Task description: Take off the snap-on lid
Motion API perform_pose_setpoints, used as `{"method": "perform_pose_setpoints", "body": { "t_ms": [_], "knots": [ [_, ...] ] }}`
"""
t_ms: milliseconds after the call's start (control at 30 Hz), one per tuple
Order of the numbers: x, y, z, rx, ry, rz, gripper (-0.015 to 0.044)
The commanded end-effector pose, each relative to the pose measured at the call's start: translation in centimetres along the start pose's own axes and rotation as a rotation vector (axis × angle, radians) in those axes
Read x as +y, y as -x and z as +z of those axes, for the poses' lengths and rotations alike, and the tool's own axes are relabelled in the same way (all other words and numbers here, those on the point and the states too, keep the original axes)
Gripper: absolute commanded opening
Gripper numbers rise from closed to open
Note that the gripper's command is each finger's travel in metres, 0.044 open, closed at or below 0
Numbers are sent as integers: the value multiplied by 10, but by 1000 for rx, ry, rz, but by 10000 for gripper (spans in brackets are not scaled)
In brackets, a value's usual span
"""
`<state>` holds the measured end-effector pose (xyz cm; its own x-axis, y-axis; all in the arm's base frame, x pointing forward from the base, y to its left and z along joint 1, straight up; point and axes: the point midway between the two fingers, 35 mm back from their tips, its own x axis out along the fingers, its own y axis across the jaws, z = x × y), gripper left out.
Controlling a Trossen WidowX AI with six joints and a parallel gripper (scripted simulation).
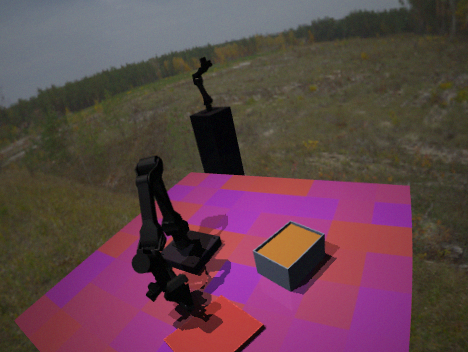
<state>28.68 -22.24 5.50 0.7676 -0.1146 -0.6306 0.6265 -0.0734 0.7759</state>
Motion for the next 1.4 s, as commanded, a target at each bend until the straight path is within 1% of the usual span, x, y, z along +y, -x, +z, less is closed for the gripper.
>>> {"method": "perform_pose_setpoints", "body": {
  "t_ms": [0, 100, 133, 1067, 1367],
  "knots": [
    [-4, 3, 0, -4, -1, 0, 354],
    [-8, 8, 0, -4, -1, 0, 432],
    [-9, 9, 0, -4, -1, 0, 440],
    [-47, 52, 0, -4, 0, -6, 440],
    [-37, 62, 1, -5, 0, -6, 440]
  ]
}}
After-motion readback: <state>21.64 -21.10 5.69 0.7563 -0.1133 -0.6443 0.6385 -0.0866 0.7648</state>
